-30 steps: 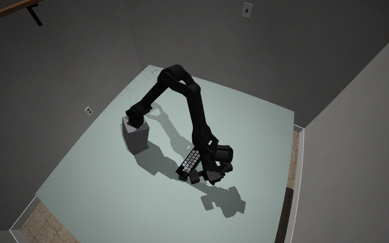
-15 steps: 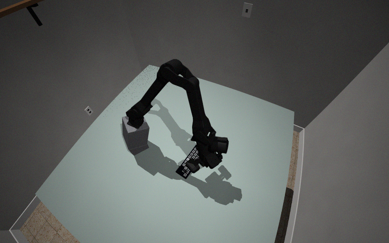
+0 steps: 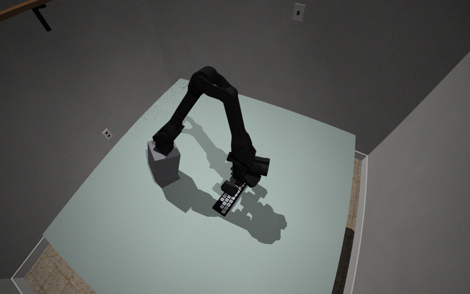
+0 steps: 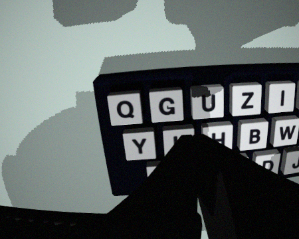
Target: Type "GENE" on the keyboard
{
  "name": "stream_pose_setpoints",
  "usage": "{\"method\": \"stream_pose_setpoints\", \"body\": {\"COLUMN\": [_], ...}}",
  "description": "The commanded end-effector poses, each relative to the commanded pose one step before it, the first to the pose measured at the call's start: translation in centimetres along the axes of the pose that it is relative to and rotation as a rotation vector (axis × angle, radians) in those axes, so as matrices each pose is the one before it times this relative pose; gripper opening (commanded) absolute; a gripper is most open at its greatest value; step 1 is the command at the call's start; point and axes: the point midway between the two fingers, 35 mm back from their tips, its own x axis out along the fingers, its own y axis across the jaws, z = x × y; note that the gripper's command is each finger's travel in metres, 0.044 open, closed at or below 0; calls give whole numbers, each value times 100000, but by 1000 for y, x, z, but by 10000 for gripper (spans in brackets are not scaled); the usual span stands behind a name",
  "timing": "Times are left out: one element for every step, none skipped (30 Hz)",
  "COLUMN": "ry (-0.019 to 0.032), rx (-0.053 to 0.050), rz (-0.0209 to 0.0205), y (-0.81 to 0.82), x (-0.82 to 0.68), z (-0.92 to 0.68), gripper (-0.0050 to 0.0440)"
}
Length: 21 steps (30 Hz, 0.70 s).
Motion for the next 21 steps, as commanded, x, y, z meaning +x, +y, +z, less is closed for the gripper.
{"method": "stream_pose_setpoints", "body": {"ry": [2566, 0, 0, 0, 0, 0, 0, 0, 0, 0, 0, 0, 0, 0, 12, 32, 36, 7, -18, -16, -34], "rx": [-3397, 0, 0, 0, 0, 0, 0, 0, 0, 0, 0, 0, 0, 0, -6, -13, -12, 1, 8, 6, 11], "rz": [1720, 0, 0, 0, 0, 0, 0, 0, 0, 0, 0, 0, 0, 0, -28, -69, -64, 4, 41, 35, 62], "y": [488, 0, 0, 0, 0, 0, 0, 0, 0, 0, 0, 0, 0, 0, -268, -801, -1325, -1582, -778, -600, -701], "x": [-198, 0, 0, 0, 0, 0, 0, 0, 0, 0, 0, 0, 0, 0, 6, 15, 15, 2, -7, -6, -12], "z": [-932, 0, 0, 0, 0, 0, 0, 0, 0, 0, 0, 0, 0, 0, 25, 61, 57, -3, -37, -31, -57], "gripper": [0, 0, 0, 0, 0, 0, 0, 0, 0, 0, 0, 0, 0, 0, 0, 0, 0, 0, 0, 0, 0]}}
